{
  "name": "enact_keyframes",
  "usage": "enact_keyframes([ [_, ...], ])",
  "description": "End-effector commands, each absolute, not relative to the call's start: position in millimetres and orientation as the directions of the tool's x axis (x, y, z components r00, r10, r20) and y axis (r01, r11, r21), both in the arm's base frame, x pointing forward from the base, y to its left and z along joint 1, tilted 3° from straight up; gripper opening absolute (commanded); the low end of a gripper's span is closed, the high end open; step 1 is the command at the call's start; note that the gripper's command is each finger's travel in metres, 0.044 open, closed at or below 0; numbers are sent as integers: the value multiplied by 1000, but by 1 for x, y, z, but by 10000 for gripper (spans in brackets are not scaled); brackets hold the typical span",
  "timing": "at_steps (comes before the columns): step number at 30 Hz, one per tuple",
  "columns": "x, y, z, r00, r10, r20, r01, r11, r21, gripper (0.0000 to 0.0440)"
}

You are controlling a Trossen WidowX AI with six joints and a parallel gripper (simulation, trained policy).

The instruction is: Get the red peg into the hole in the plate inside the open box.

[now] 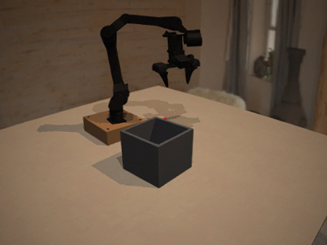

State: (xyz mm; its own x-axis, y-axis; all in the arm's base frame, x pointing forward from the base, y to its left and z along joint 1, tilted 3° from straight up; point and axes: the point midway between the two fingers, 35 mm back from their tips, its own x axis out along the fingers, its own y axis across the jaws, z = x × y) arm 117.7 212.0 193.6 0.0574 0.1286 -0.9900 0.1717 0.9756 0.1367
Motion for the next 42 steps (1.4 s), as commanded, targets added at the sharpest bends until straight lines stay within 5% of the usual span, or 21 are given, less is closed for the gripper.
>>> enact_keyframes([
  [1,122,205,187,44,109,-993,279,953,117,440],
  [18,140,172,139,-41,55,-998,720,694,9,440],
  [42,142,144,50,-99,10,-995,881,466,-83,437],
])
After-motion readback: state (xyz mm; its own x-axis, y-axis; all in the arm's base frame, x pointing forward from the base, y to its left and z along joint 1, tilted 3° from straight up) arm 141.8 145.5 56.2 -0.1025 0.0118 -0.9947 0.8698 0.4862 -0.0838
